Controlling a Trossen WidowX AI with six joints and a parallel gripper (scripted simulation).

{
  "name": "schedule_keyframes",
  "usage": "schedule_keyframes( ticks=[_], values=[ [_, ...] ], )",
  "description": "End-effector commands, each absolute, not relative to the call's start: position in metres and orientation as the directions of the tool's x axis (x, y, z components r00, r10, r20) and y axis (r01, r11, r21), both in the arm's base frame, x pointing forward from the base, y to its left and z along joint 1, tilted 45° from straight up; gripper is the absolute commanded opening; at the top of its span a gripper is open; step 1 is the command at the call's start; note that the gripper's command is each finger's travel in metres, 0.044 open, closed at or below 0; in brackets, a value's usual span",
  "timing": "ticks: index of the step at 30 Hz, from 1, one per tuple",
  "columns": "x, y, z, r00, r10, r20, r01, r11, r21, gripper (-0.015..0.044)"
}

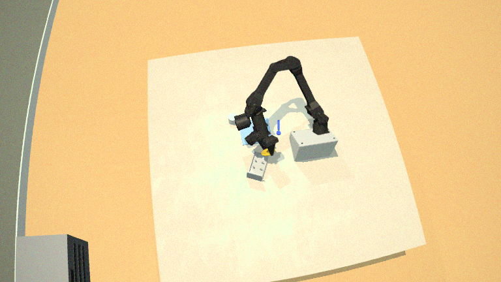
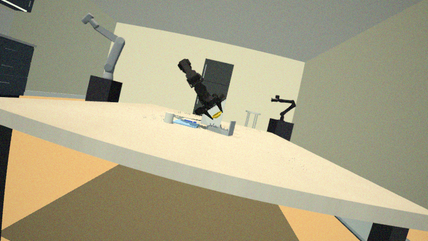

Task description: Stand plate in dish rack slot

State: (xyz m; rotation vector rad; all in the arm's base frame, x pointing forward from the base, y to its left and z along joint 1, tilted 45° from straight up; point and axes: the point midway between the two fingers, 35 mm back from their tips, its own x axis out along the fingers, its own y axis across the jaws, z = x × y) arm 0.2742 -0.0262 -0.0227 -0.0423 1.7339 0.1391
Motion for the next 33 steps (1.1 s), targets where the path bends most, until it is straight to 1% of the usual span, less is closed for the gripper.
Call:
schedule_keyframes(
  ticks=[1,9,17,25,33],
  values=[
    [0.274,-0.029,-0.025,-0.124,0.114,-0.986,-0.178,0.975,0.135,0.0],
    [0.275,-0.035,-0.032,-0.037,0.221,-0.975,-0.328,0.918,0.221,0.0],
    [0.275,-0.042,-0.036,0.064,0.311,-0.948,-0.484,0.841,0.243,0.0],
    [0.275,-0.049,-0.037,0.176,0.383,-0.907,-0.63,0.751,0.195,0.0],
    [0.274,-0.057,-0.035,0.292,0.436,-0.851,-0.749,0.657,0.08,0.0]
  ],
)
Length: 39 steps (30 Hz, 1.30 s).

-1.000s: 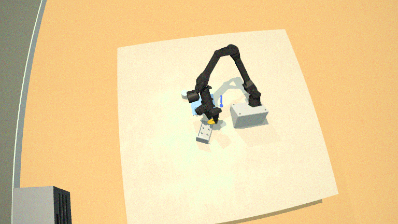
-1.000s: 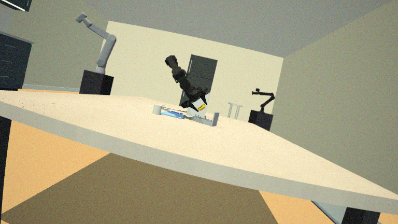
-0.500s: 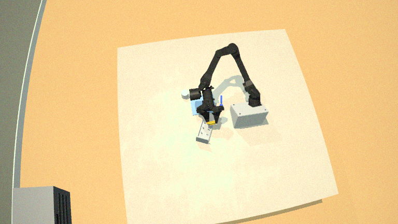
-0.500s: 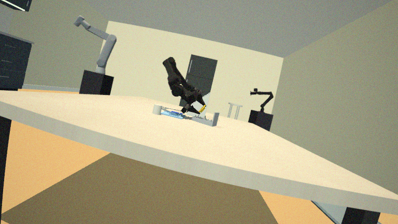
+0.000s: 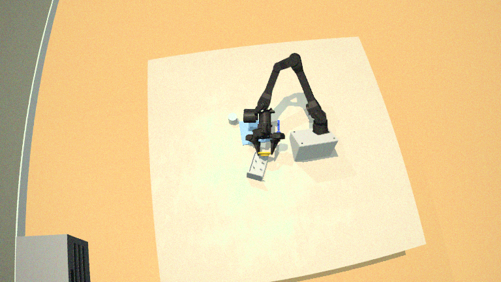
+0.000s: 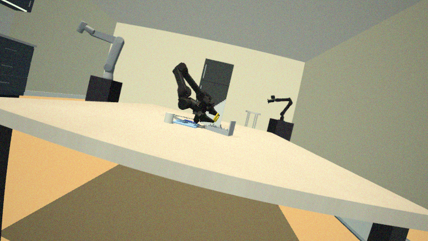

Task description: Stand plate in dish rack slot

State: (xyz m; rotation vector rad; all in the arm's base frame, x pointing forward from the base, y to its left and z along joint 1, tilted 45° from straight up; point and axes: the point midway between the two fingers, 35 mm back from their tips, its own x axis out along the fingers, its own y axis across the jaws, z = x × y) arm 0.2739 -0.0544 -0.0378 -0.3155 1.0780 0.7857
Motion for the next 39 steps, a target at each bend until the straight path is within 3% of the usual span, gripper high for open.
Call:
schedule_keyframes(
  ticks=[1,17,39],
  values=[
    [0.274,-0.058,-0.034,0.307,0.441,-0.843,-0.761,0.646,0.061,0.0],
    [0.268,-0.074,-0.024,0.524,0.485,-0.7,-0.835,0.457,-0.308,0.0],
    [0.278,-0.065,-0.034,0.521,0.483,-0.704,-0.835,0.459,-0.302,0.0]
  ],
)
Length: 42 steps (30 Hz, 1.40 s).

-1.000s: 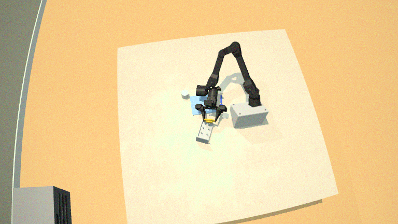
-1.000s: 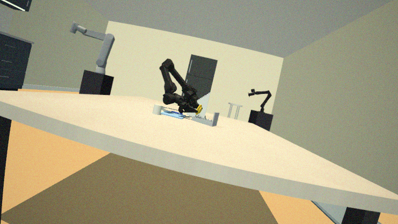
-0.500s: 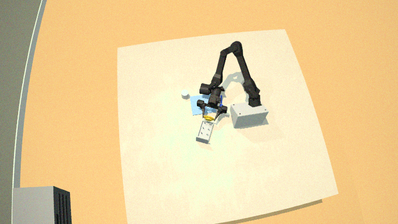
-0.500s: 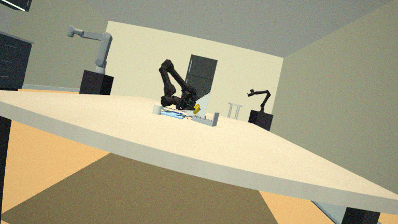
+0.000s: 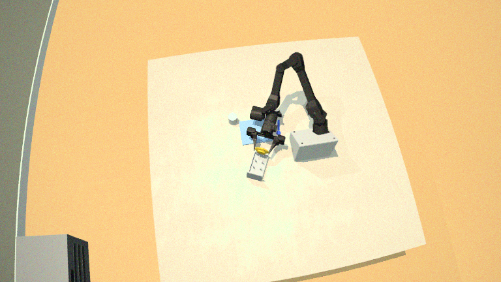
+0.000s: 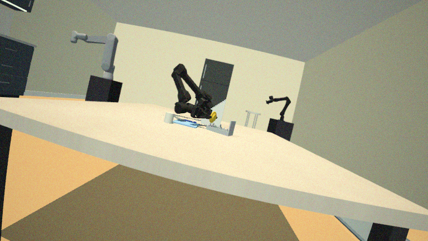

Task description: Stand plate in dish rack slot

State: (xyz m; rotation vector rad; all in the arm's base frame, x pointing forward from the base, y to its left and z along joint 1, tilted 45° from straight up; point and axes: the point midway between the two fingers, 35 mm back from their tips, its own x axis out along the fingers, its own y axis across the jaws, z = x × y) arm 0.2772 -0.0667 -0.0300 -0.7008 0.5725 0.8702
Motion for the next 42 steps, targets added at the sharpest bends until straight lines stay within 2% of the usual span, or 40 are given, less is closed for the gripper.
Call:
schedule_keyframes(
  ticks=[1,35,42],
  values=[
    [0.279,-0.064,-0.035,0.522,0.483,-0.703,-0.835,0.458,-0.305,0.0],
    [0.288,-0.066,-0.057,0.531,0.478,-0.7,-0.832,0.449,-0.326,0.0],
    [0.288,-0.066,-0.058,0.53,0.479,-0.7,-0.834,0.445,-0.327,0.0184]
  ],
)
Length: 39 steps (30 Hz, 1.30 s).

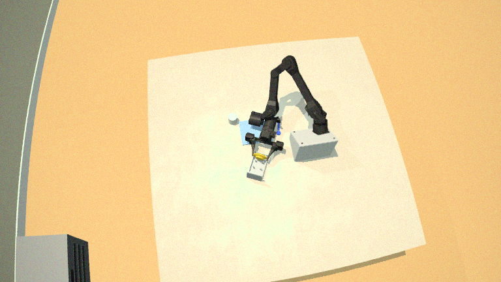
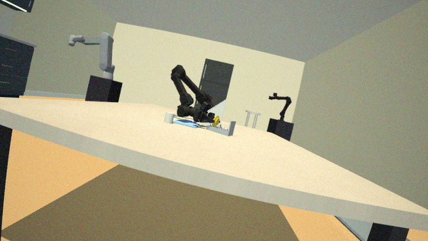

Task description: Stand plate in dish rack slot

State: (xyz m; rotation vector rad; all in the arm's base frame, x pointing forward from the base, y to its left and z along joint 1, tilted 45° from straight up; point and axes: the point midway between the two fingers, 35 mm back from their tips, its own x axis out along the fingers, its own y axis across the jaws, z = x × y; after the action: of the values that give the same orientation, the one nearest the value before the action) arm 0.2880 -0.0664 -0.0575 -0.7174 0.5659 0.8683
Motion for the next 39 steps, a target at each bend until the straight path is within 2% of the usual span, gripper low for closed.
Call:
schedule_keyframes(
  ticks=[1,8,9,16,25,31,39],
  values=[
    [0.288,-0.066,-0.058,0.53,0.479,-0.7,-0.834,0.445,-0.327,0.021],
    [0.288,-0.066,-0.058,0.53,0.479,-0.7,-0.834,0.445,-0.327,0.0394],
    [0.288,-0.066,-0.058,0.53,0.479,-0.7,-0.834,0.445,-0.327,0.04],
    [0.289,-0.065,-0.056,0.53,0.478,-0.7,-0.834,0.445,-0.326,0.04],
    [0.304,0.008,0.019,0.528,0.485,-0.697,-0.834,0.454,-0.315,0.04],
    [0.311,0.013,0.026,0.527,0.486,-0.697,-0.833,0.458,-0.311,0.04],
    [0.305,0.022,0.017,0.423,0.423,-0.801,-0.816,0.562,-0.134,0.04]
  ],
)
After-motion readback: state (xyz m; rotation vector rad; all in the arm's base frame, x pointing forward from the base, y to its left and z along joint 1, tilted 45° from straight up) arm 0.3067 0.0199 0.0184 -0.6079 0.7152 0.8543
